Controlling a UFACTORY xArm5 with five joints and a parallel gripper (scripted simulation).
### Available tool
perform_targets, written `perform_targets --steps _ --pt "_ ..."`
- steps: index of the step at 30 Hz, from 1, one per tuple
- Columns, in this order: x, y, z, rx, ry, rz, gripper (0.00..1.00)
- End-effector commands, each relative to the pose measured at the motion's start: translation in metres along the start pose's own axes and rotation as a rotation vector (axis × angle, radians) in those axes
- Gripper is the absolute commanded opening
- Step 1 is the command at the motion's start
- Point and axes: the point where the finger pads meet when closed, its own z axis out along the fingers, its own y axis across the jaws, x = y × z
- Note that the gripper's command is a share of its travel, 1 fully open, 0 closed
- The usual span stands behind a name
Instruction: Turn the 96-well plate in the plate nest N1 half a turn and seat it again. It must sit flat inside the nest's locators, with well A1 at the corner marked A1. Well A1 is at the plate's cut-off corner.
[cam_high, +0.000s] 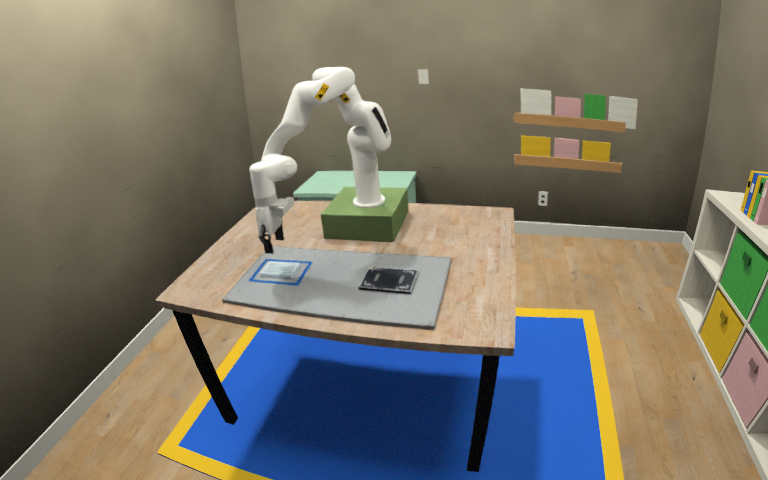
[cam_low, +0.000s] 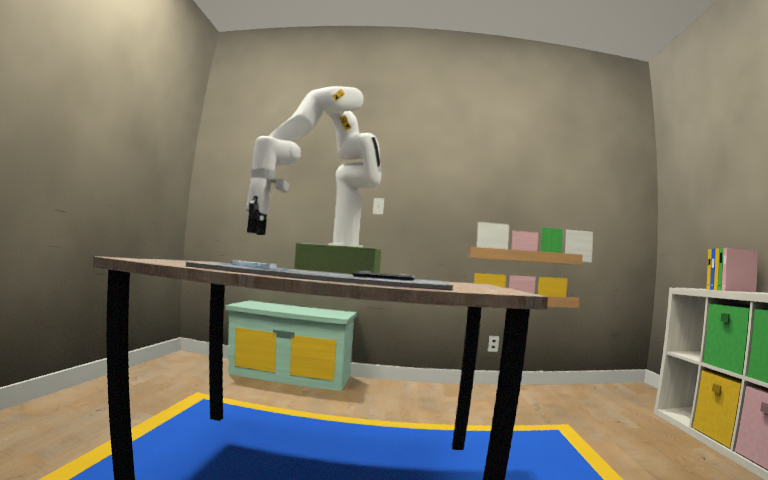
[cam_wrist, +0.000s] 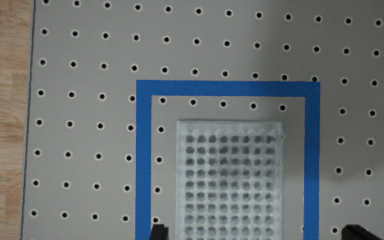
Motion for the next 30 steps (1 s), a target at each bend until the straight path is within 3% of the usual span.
perform_targets --steps 1,9,30 --pt "-0.0008 0.0013 -0.0015 -0.005 0.000 0.000 1.00" --pt "-0.0008 0.0013 -0.0015 -0.005 0.000 0.000 1.00" --pt "-0.0008 0.0014 -0.0015 -0.005 0.001 0.633 1.00"
